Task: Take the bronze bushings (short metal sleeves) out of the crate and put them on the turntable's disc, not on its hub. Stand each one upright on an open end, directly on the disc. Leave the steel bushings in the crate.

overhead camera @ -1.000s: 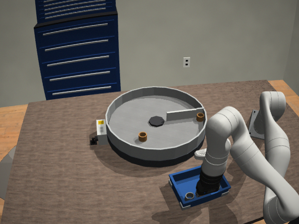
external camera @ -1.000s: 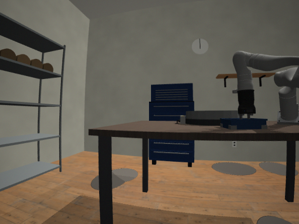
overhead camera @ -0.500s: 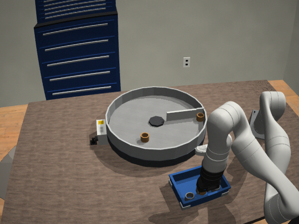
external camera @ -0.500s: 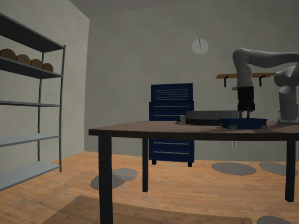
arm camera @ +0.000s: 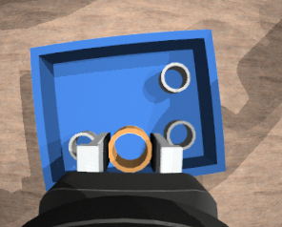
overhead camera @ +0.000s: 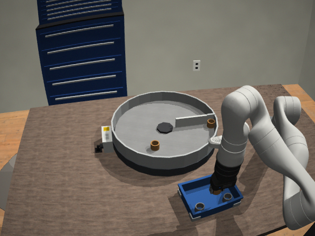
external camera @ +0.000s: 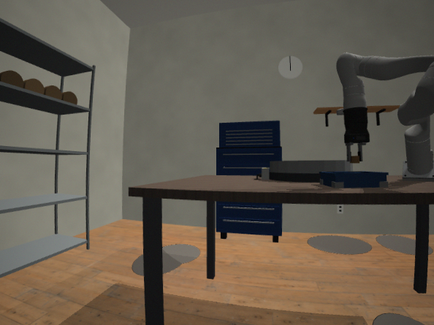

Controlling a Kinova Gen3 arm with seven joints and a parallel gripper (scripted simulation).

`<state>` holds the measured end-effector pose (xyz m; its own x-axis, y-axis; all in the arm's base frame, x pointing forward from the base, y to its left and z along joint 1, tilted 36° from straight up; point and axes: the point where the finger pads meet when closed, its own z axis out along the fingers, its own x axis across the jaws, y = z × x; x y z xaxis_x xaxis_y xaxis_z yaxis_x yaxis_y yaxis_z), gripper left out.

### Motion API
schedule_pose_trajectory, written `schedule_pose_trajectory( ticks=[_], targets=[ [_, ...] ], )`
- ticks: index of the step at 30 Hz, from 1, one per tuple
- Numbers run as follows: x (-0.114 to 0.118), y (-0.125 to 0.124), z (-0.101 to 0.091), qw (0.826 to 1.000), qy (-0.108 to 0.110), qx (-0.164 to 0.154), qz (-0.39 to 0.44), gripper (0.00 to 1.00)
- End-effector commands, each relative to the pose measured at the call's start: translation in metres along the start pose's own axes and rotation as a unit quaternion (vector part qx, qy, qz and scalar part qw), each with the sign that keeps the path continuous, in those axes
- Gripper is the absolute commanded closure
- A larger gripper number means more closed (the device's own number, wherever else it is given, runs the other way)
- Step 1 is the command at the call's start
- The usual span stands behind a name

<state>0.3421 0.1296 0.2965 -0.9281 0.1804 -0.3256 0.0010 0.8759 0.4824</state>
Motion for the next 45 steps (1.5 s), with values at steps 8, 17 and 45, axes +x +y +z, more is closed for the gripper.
schedule_pose_trajectory(
  ticks=[8,17,45],
  targets=[
    [-0.001,0.003,-0.037,1.000,-0.001,-0.010,-0.004,1.00],
    [-0.001,0.003,-0.046,1.000,-0.001,-0.010,-0.004,1.00],
    [-0.001,0.003,-0.046,1.000,-0.001,-0.010,-0.004,1.00]
  ],
)
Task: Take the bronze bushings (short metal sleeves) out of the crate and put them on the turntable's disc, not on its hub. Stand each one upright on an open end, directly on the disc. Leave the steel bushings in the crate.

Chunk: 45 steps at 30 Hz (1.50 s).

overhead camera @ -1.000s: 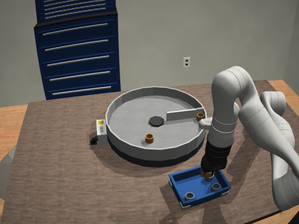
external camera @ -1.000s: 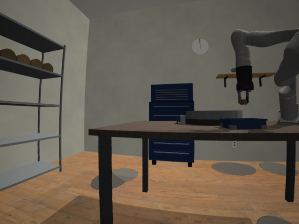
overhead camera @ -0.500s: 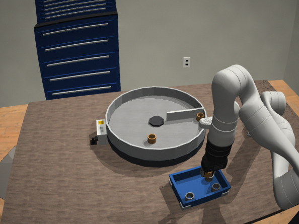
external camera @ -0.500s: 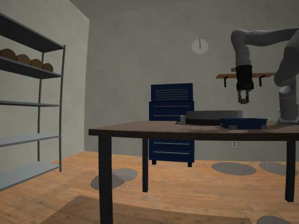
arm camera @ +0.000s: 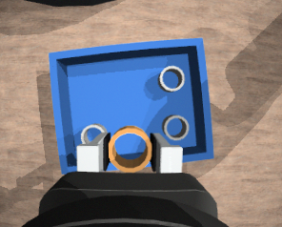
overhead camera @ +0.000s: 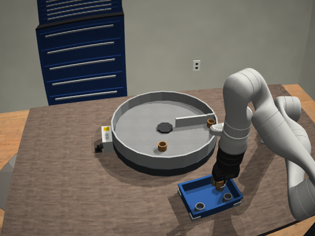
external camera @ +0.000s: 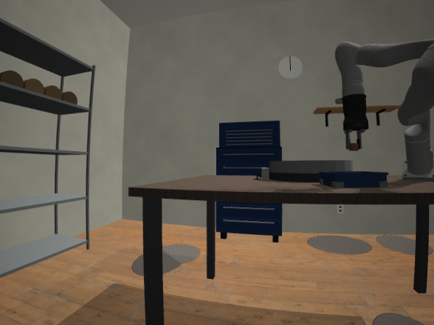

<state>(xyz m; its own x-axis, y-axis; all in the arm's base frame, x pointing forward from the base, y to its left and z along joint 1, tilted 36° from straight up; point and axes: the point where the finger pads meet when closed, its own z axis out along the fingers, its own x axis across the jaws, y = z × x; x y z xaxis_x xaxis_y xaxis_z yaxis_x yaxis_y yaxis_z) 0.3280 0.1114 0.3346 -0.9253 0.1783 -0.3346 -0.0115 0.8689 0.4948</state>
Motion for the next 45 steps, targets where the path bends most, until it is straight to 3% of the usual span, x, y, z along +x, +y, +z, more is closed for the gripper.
schedule_pose_trajectory(
  ticks=[1,45],
  targets=[
    [0.002,0.001,-0.002,1.000,0.003,-0.001,0.000,1.00],
    [0.002,-0.015,-0.001,1.000,0.003,-0.001,0.000,1.00]
  ],
)
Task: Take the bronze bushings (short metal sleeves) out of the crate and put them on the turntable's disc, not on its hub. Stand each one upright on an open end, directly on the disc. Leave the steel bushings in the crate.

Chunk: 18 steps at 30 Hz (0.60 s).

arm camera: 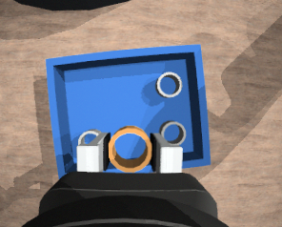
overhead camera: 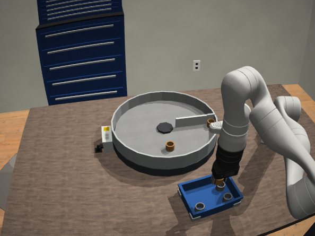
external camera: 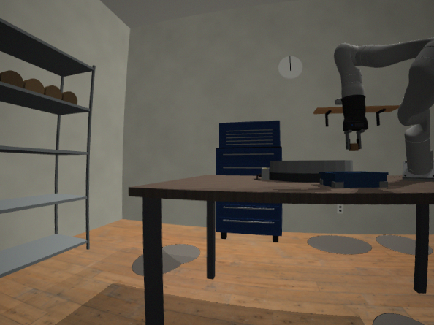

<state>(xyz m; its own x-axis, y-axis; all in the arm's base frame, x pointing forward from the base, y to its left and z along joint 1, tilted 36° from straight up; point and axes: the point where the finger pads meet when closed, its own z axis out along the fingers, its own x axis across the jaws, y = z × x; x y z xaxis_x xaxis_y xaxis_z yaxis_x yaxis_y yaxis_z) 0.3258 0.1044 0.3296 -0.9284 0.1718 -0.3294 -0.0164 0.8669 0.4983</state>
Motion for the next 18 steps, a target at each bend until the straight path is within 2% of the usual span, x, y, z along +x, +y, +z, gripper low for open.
schedule_pose_trajectory(
  ticks=[1,18],
  targets=[
    [0.001,-0.008,-0.001,1.000,0.000,0.002,0.001,1.00],
    [0.002,-0.034,-0.001,1.000,0.000,0.002,0.002,1.00]
  ],
)
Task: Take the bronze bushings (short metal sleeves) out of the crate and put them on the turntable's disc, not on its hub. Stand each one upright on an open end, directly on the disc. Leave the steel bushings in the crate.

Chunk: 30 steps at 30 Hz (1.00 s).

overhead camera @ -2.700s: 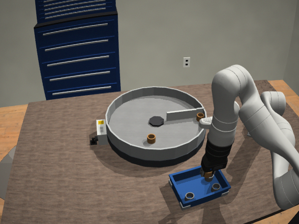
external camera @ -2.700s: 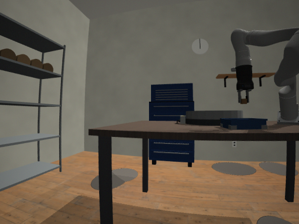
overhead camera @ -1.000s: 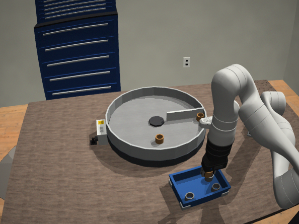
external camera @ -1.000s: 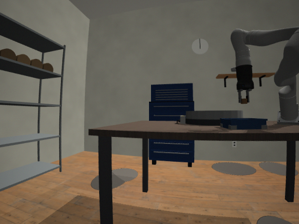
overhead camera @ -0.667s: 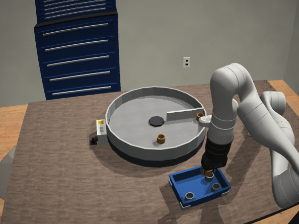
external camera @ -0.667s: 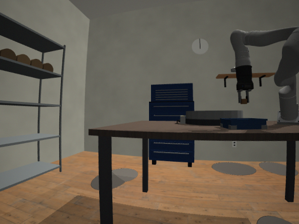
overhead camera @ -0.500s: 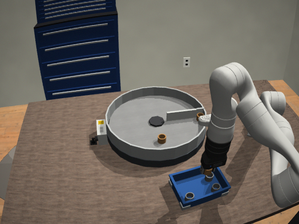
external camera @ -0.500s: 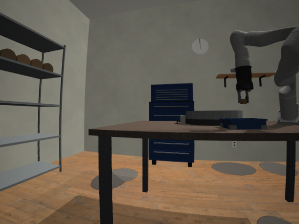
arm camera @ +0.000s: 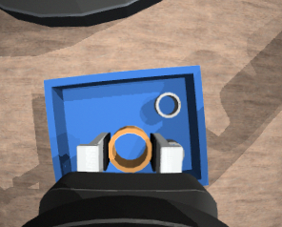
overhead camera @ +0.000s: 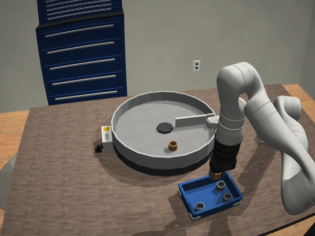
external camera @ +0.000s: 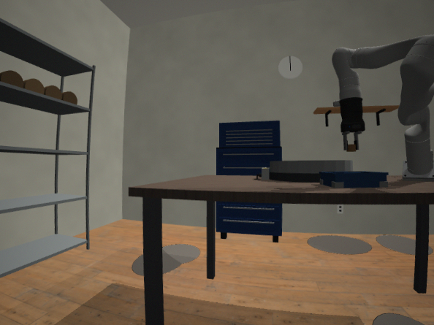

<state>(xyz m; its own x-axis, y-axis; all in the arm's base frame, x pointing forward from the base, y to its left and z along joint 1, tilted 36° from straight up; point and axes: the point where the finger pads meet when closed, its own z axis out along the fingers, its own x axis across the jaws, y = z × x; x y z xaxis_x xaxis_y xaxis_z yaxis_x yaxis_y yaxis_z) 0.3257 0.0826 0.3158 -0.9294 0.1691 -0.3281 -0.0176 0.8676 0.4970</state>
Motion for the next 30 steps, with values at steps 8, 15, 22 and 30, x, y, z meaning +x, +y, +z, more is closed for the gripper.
schedule_pose_trajectory(
  ticks=[8,15,22,30],
  targets=[
    [0.001,-0.027,-0.002,1.000,-0.001,0.001,0.003,1.00],
    [-0.001,-0.040,-0.003,1.000,-0.003,0.001,0.002,1.00],
    [0.001,-0.060,-0.002,1.000,-0.002,0.001,0.003,1.00],
    [0.001,-0.079,-0.002,1.000,-0.003,0.000,0.003,1.00]
  ],
)
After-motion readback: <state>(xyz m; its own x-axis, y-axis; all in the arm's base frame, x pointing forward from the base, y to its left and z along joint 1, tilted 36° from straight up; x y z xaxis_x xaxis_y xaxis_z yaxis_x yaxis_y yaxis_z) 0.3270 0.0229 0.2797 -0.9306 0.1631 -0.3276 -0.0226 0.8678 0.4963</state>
